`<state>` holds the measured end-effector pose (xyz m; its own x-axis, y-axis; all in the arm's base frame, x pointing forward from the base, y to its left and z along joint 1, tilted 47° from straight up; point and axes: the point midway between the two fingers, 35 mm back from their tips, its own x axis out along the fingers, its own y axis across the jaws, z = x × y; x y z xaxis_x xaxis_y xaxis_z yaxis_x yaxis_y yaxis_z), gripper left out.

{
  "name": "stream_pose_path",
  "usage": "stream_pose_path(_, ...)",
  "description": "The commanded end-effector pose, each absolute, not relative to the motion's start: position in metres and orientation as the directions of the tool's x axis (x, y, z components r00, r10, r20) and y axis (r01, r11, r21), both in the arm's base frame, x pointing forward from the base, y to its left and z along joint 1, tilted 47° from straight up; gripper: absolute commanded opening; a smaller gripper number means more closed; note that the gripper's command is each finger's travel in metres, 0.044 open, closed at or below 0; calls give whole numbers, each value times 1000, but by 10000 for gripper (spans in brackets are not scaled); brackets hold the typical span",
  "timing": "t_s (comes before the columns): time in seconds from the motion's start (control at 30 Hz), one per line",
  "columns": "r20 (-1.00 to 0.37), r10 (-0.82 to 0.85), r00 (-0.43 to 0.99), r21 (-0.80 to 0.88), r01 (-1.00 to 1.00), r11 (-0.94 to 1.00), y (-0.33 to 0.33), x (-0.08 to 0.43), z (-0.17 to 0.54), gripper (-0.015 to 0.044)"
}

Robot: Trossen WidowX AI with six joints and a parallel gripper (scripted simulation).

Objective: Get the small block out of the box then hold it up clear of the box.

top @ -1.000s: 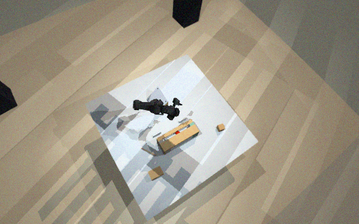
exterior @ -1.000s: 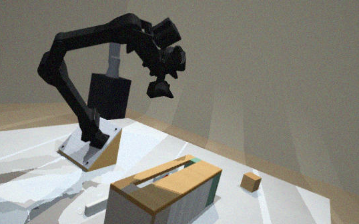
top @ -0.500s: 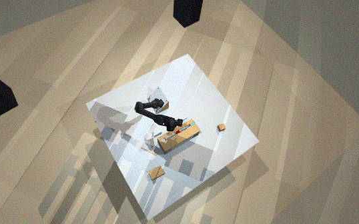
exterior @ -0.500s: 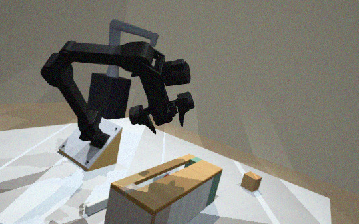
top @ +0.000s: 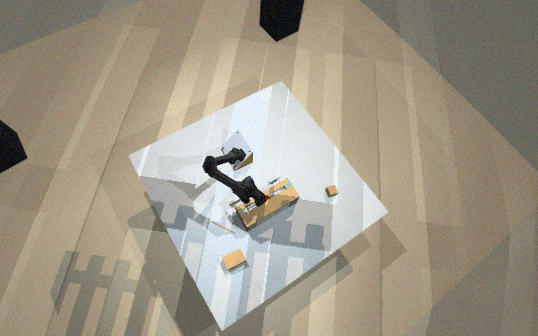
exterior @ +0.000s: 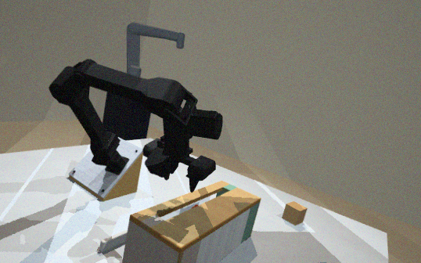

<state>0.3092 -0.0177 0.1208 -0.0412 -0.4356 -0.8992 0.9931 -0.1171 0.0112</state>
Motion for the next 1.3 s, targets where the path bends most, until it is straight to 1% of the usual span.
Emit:
stream_pose_path(0.0,-894,-445,-50,11,991,-134,-20,307,119,400)
stream_pose_path(1.27,-894,-446,-49,12,991,-134,-56,302,71,400)
